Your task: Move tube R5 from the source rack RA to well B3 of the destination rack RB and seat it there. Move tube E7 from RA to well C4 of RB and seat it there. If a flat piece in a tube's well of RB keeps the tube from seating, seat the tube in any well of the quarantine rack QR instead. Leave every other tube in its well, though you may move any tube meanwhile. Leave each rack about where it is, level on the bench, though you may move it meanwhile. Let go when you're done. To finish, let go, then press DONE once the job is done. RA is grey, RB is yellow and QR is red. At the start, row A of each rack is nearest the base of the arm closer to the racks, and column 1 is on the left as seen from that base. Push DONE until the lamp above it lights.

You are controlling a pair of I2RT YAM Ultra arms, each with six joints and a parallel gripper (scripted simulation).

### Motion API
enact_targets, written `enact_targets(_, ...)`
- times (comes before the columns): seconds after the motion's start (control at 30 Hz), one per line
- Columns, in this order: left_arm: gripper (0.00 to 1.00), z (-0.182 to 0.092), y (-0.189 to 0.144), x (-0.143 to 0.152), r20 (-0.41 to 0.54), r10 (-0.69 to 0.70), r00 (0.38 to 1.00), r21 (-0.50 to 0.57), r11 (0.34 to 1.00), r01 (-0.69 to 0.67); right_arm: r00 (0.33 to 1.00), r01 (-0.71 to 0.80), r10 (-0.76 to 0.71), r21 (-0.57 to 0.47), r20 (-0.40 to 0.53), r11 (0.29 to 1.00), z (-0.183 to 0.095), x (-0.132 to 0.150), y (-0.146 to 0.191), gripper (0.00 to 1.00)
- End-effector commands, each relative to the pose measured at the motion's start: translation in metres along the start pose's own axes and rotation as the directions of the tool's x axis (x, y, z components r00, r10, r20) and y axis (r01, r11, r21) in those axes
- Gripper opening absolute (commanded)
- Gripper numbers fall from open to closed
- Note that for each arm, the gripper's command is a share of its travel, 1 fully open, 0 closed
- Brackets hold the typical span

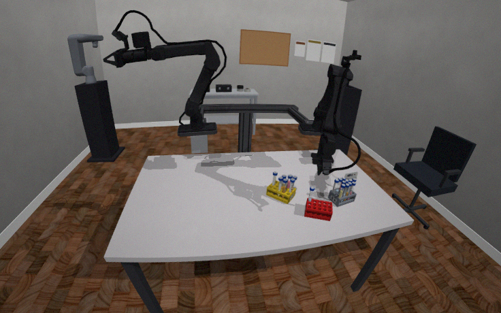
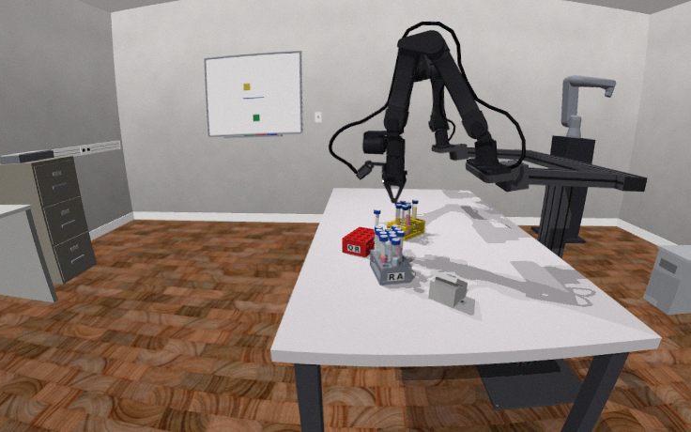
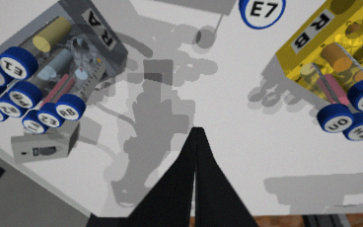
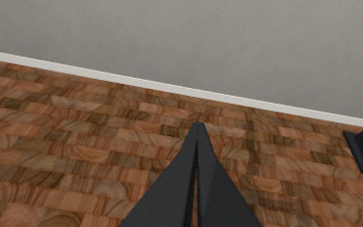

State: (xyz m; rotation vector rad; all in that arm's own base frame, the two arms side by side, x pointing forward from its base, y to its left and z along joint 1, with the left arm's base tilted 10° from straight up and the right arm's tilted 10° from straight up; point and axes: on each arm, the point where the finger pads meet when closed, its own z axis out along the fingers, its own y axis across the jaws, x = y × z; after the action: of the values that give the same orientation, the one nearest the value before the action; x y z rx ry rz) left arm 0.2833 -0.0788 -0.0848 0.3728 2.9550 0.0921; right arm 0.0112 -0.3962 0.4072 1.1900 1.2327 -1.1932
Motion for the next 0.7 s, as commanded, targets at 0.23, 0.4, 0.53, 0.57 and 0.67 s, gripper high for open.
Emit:
enact_targets(0.23, 0.0, -0.0049, 0.0011, -0.0146, 0.035, -0.242, 0.97, 0.001, 0.97, 0.242, 0.999, -0.009, 0.008, 0.022, 0.05, 1.0, -0.012, -0.0247, -0.0084, 0.0)
enact_targets(0.4, 0.0, -0.0049, 0.0007, -0.0145, 0.034, -0.399, 0.916, 0.006, 0.917, 0.399, 0.999, -0.009, 0.008, 0.022, 0.05, 1.0, -0.012, -0.0247, -0.0084, 0.0)
enact_targets(0.53, 0.0, -0.0049, 0.0007, -0.0145, 0.033, -0.517, 0.855, 0.01, 0.856, 0.517, 0.999, -0.009, 0.008, 0.022, 0.05, 1.0, -0.012, -0.0247, -0.0084, 0.0)
enact_targets(0.57, 0.0, -0.0049, 0.0007, -0.0145, 0.033, -0.517, 0.855, 0.01, 0.856, 0.517, 0.999, -0.009, 0.008, 0.022, 0.05, 1.0, -0.012, -0.0247, -0.0084, 0.0)
enact_targets(0.67, 0.0, -0.0049, 0.0011, -0.0146, 0.032, -0.574, 0.818, 0.013, 0.819, 0.574, 0.999, -0.009, 0.008, 0.022, 0.05, 1.0, -0.012, -0.0247, -0.0084, 0.0)
